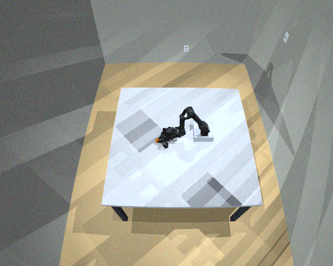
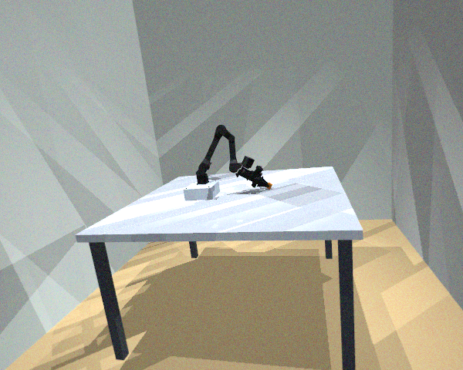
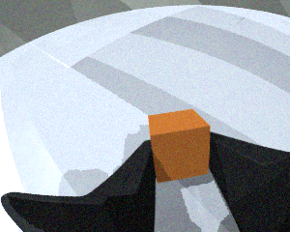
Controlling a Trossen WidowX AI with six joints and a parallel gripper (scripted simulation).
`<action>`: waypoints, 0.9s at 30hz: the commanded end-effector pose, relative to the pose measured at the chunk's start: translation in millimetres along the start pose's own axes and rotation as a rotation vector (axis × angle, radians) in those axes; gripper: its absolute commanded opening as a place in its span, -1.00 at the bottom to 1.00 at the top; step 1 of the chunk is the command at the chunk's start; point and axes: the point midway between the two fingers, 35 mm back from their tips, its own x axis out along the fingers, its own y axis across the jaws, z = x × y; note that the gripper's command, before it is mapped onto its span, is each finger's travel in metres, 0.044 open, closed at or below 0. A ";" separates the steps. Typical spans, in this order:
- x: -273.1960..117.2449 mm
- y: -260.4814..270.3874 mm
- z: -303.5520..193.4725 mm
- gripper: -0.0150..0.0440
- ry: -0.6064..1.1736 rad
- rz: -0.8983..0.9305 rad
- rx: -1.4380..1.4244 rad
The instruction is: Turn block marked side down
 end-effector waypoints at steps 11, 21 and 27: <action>-5.8 -1.2 2.7 -0.49 -0.055 -0.005 -0.002; -5.8 -1.2 2.7 -0.31 -0.055 -0.005 -0.002; -5.8 -1.2 2.7 0.22 -0.055 -0.005 -0.002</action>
